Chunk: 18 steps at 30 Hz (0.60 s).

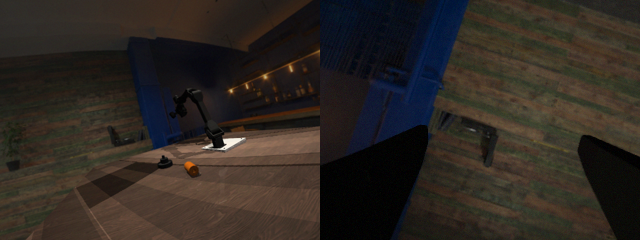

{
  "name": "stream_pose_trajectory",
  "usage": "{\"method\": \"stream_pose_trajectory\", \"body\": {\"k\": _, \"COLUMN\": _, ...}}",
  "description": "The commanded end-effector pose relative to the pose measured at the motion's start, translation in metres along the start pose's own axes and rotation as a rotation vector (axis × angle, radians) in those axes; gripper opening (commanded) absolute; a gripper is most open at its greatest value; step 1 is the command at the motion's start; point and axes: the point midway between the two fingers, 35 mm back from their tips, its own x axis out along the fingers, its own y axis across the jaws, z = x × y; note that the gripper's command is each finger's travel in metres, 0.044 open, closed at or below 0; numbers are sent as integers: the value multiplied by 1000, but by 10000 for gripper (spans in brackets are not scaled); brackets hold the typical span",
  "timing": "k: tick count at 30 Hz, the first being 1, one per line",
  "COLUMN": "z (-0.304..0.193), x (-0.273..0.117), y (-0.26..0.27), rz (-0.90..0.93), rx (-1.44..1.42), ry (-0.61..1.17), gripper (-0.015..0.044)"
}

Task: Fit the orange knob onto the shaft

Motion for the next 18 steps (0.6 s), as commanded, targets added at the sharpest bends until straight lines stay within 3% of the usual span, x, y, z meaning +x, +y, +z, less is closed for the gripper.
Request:
{"method": "stream_pose_trajectory", "body": {"k": 1, "z": 0, "x": 0, "y": -4, "rz": -7, "rx": -16, "ry": -2, "gripper": 426}}
{"method": "stream_pose_trajectory", "body": {"k": 9, "z": 12, "x": -11, "y": -147, "rz": -272, "rx": -584, "ry": -30, "gripper": 440}}
{"method": "stream_pose_trajectory", "body": {"k": 18, "z": 48, "x": -66, "y": -292, "rz": -577, "rx": -1276, "ry": 76, "gripper": 440}}
